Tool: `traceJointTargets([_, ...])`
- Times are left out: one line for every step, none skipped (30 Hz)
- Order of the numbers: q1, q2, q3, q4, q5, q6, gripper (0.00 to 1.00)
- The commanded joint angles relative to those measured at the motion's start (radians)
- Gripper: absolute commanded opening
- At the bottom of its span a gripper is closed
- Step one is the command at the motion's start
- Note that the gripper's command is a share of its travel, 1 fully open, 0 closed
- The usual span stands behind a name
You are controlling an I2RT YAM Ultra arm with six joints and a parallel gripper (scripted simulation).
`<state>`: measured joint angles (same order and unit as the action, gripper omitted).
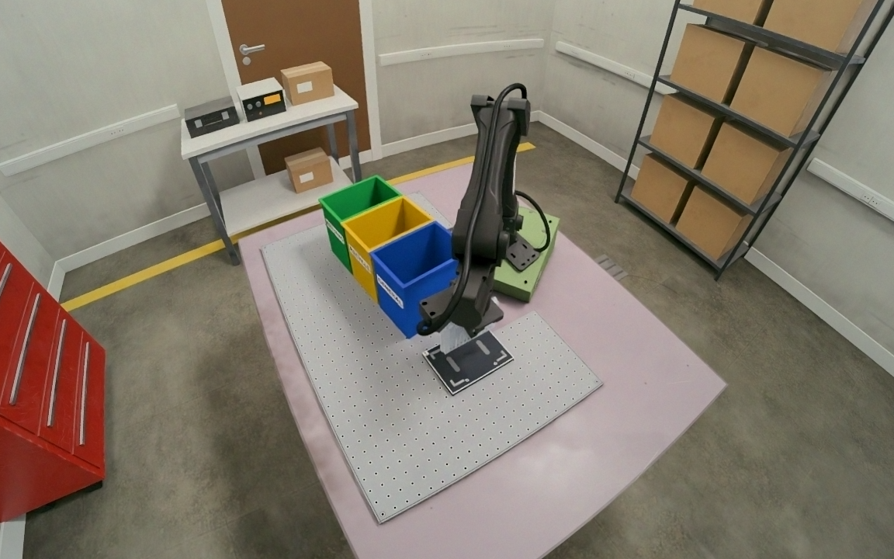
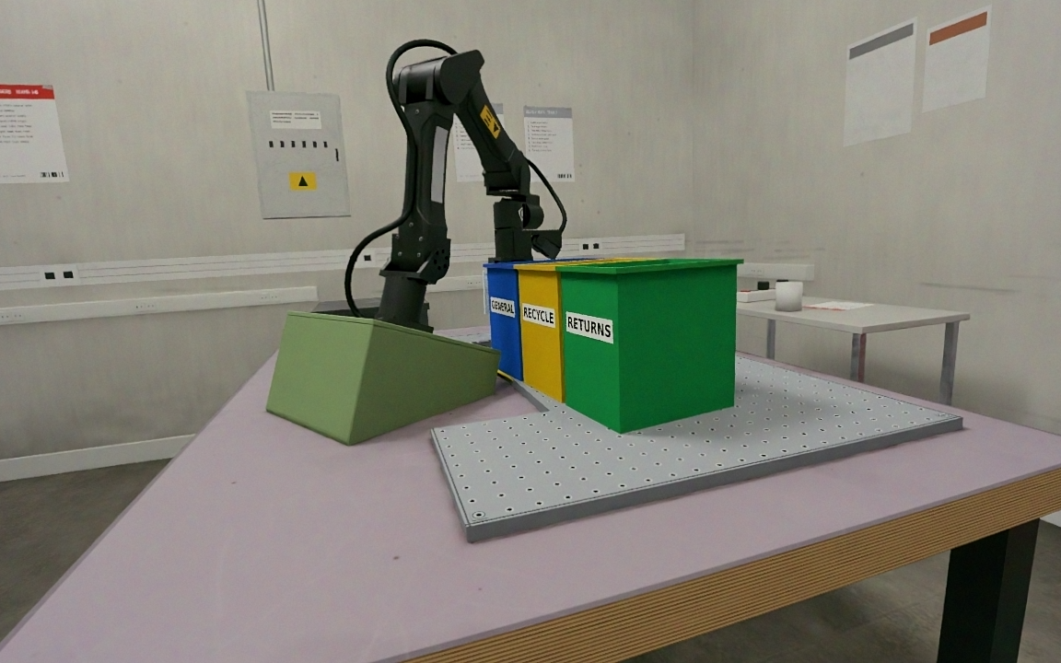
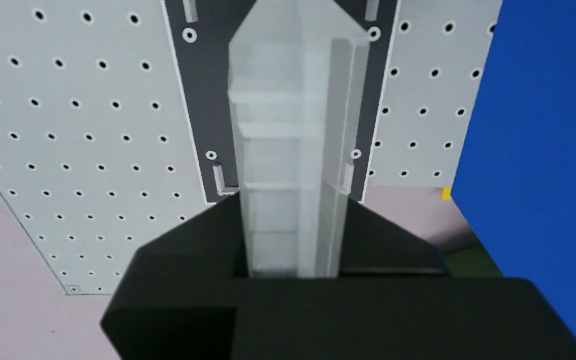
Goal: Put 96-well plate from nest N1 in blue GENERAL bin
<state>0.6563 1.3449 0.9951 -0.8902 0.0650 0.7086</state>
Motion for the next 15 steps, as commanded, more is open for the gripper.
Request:
traceJointTargets([0.011,-0.045,0.047,-0.038,0.012,0.009,0.00])
traceJointTargets([0.011,-0.045,0.047,-0.038,0.012,0.009,0.00])
traceJointTargets([0.012,-0.048,0.052,-0.047,0.012,0.008,0.00])
traceJointTargets([0.014,-0.050,0.056,-0.053,0.012,0.009,0.00])
traceJointTargets([0.015,-0.053,0.060,-0.060,0.012,0.010,0.00])
traceJointTargets([0.016,-0.055,0.064,-0.066,0.012,0.010,0.00])
traceJointTargets([0.015,-0.058,0.069,-0.073,0.012,0.011,0.00])
traceJointTargets([0.014,-0.060,0.073,-0.080,0.013,0.012,0.00])
traceJointTargets([0.015,-0.063,0.077,-0.087,0.013,0.012,0.00])
traceJointTargets([0.017,-0.065,0.082,-0.094,0.013,0.013,0.00])
traceJointTargets([0.018,-0.067,0.086,-0.100,0.013,0.013,0.00])
traceJointTargets([0.019,-0.070,0.091,-0.107,0.013,0.013,0.00])
traceJointTargets([0.018,-0.072,0.096,-0.114,0.013,0.014,0.00])
traceJointTargets([0.017,-0.074,0.100,-0.121,0.014,0.015,0.00])
traceJointTargets([0.018,-0.076,0.105,-0.128,0.014,0.015,0.00])
